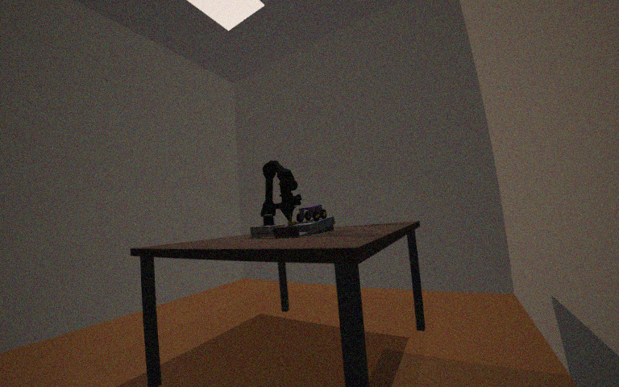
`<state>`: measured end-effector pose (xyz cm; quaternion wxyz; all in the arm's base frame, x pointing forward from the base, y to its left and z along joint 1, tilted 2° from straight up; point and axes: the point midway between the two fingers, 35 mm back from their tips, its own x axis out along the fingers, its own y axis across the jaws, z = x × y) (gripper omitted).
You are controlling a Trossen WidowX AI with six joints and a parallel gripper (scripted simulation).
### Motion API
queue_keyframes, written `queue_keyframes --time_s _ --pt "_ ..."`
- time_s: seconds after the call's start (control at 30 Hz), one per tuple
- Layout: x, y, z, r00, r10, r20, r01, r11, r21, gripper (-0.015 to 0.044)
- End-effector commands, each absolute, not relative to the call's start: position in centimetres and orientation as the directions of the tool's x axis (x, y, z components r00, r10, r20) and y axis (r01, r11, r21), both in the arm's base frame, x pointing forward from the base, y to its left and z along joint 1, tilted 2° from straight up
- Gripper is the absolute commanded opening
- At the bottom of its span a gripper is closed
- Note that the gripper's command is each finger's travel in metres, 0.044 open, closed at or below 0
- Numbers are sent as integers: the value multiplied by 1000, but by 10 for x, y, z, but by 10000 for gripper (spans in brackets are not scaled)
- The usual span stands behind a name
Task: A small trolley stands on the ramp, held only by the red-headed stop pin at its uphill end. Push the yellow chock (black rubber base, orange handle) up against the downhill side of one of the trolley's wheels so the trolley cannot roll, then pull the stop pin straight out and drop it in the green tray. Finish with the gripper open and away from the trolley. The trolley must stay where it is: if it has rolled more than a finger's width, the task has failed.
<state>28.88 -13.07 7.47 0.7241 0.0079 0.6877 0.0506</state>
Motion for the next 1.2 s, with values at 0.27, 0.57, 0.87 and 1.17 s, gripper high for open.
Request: queue_keyframes --time_s 0.27,0.57,0.87,1.17 --pt "288 -119 76 52 90 -995 -59 994 87 0" --pt "287 -111 77 52 91 -995 -59 994 87 0" --pt "286 -103 79 52 91 -994 -59 994 88 0" --pt "286 -101 79 51 85 -995 -61 995 82 0"
